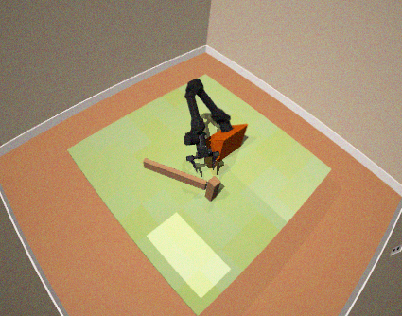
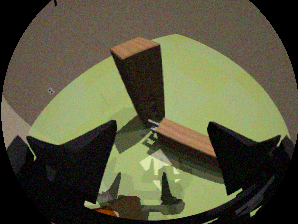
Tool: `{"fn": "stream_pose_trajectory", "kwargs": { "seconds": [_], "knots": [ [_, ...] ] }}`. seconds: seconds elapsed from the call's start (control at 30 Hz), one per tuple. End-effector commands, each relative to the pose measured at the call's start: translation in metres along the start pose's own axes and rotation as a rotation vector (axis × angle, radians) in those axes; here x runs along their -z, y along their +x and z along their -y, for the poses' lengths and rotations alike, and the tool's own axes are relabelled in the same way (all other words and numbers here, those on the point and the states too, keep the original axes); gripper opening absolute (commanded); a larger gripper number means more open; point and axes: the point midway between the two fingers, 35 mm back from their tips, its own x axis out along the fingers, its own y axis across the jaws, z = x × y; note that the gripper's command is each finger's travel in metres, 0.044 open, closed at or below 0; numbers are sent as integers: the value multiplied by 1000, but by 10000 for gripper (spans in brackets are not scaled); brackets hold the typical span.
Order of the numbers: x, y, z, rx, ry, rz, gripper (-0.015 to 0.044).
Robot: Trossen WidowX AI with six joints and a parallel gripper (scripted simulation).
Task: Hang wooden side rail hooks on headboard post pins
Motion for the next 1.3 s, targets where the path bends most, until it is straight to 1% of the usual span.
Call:
{"fn": "stream_pose_trajectory", "kwargs": {
  "seconds": [0.0, 0.13, 0.3, 0.47, 0.63, 0.83, 1.03, 1.1, 1.27],
  "knots": [
    [-2, 10, 7, -4, 225, -100, 440],
    [-3, 18, 14, 23, 483, -218, 440],
    [-5, 23, 22, 112, 786, -356, 440],
    [-8, 24, 31, 256, 1066, -468, 440],
    [-12, 21, 40, 448, 1320, -538, 440],
    [-19, 14, 51, 727, 1585, -544, 440],
    [-30, 4, 62, 1020, 1797, -451, 440],
    [-31, 2, 64, 1053, 1818, -434, 440],
    [-31, 2, 64, 1053, 1818, -434, 440]
  ]
}}
